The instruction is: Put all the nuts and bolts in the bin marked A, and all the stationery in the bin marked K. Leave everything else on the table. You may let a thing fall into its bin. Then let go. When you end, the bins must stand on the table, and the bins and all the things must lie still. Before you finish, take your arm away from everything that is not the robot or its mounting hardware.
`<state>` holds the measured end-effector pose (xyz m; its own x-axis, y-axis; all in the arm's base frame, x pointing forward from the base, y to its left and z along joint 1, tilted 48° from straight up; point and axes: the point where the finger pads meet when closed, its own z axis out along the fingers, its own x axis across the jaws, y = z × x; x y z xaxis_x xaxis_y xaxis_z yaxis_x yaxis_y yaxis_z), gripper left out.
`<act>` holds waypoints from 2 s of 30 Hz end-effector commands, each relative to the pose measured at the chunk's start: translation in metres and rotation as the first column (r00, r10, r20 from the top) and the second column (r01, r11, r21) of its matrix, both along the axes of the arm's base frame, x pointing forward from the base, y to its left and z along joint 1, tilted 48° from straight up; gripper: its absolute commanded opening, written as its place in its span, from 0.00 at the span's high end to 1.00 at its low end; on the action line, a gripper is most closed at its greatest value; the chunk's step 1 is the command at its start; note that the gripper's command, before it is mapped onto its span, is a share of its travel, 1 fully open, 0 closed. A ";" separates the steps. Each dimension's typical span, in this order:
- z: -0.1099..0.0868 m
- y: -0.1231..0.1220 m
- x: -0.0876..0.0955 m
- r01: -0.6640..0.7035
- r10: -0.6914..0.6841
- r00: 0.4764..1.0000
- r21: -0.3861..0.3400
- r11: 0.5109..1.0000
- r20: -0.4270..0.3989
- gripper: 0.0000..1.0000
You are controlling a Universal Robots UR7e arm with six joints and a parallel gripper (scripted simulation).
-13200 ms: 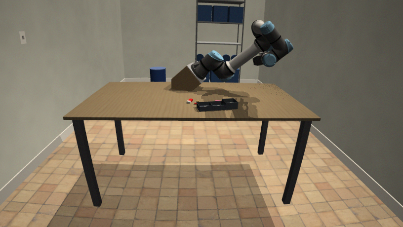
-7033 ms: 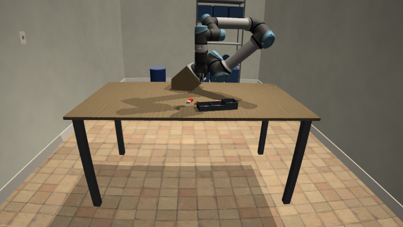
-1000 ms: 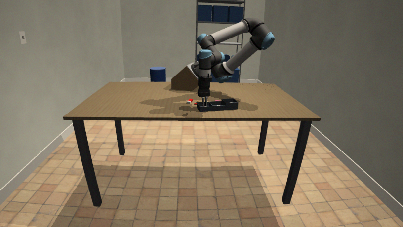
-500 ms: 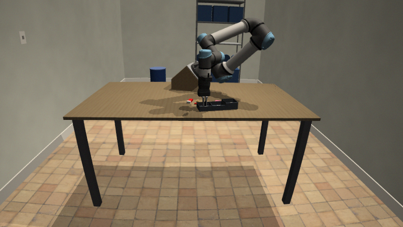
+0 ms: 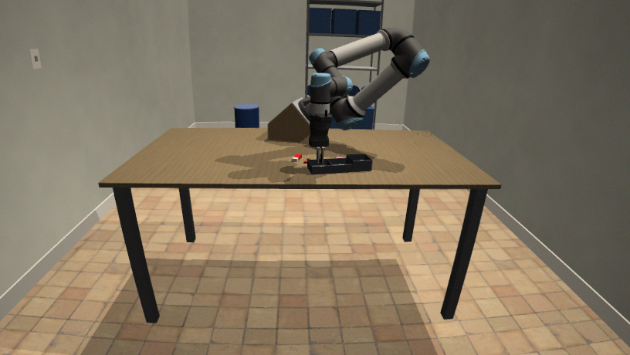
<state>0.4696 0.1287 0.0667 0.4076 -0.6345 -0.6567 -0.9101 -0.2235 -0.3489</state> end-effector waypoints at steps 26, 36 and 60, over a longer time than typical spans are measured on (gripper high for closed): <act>0.041 -0.018 -0.011 0.000 0.000 1.000 0.000 1.000 0.001 0.69; 0.068 0.007 -0.027 0.000 0.000 1.000 0.000 1.000 0.001 0.69; 0.067 0.040 -0.034 0.000 0.000 1.000 0.000 1.000 0.001 0.69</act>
<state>0.4340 0.1600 0.1424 0.4083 -0.6338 -0.6569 -0.9098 -0.2241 -0.3493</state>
